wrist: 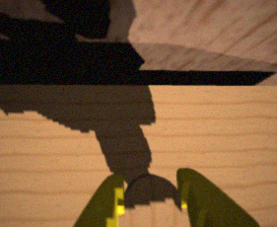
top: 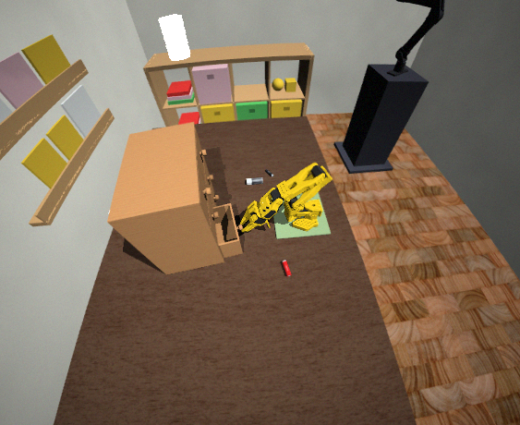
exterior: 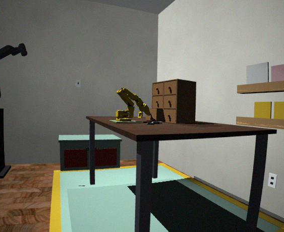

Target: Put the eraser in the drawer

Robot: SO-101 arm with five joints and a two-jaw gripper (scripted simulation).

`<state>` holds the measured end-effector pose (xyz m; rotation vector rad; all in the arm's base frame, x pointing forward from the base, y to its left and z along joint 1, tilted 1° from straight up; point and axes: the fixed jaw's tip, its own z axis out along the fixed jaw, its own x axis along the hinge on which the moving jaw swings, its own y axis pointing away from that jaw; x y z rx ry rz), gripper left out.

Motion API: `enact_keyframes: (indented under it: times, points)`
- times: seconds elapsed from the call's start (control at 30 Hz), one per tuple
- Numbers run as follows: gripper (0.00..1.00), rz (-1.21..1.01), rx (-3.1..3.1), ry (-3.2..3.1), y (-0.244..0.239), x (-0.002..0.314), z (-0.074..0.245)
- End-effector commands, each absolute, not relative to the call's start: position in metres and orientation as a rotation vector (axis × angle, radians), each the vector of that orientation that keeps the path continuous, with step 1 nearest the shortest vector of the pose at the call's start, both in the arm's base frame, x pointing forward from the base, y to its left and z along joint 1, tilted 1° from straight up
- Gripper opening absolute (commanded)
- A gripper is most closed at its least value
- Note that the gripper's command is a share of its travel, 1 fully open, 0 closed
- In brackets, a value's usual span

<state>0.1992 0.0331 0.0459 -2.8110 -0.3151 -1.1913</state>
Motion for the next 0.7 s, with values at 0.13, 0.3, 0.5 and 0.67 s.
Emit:
enact_keyframes:
  times: [0.13,0.3,0.5,0.67]
  points:
    - [0.0,-1.209,-2.795,-0.307,0.0335,0.1948,0.0481]
    - [0.0,-1.209,-2.795,-0.308,0.0334,0.1938,0.048]
    - [0.0,-1.209,-2.795,-0.308,0.0334,0.1938,0.048]
    - [0.0,-1.209,-2.795,-0.308,0.0334,0.1938,0.048]
